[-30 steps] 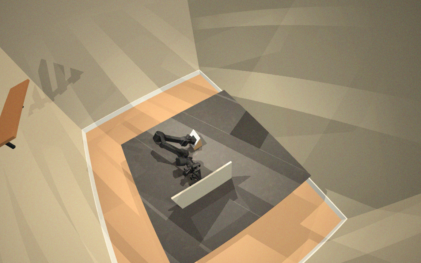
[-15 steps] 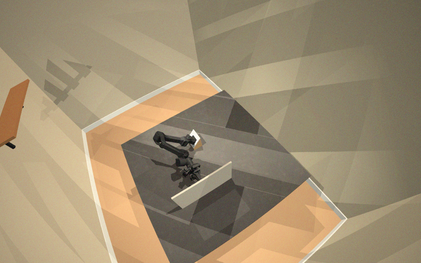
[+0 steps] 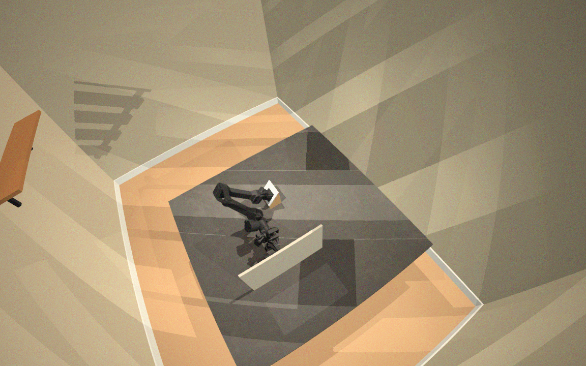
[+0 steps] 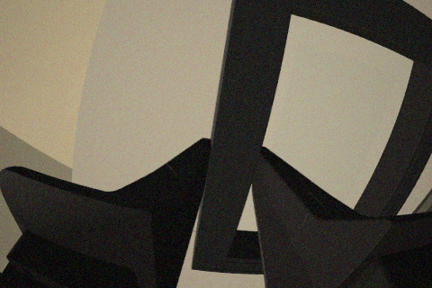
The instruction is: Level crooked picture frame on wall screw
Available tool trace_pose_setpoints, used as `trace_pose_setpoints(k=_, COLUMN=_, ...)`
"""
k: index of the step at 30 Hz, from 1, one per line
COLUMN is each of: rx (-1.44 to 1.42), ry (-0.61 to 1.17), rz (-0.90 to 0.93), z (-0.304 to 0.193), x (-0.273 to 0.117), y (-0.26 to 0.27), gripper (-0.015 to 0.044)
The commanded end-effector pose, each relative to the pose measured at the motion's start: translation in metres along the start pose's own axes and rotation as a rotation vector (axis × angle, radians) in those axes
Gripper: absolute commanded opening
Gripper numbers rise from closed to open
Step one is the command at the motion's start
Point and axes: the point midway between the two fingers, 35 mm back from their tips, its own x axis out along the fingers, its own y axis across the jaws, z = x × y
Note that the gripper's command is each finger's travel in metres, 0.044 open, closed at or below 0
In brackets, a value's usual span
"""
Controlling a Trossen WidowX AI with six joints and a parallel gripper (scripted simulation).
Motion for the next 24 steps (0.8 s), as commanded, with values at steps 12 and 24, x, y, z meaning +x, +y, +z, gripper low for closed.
trace_pose_setpoints(k=12, rx=0.073, ry=0.000, rz=0.000, z=0.0001, x=0.0000, y=-0.0008, gripper=0.0000)
trace_pose_setpoints(k=24, rx=0.131, ry=0.000, rz=0.000, z=0.0002, x=0.0001, y=-0.0016, gripper=0.0000)
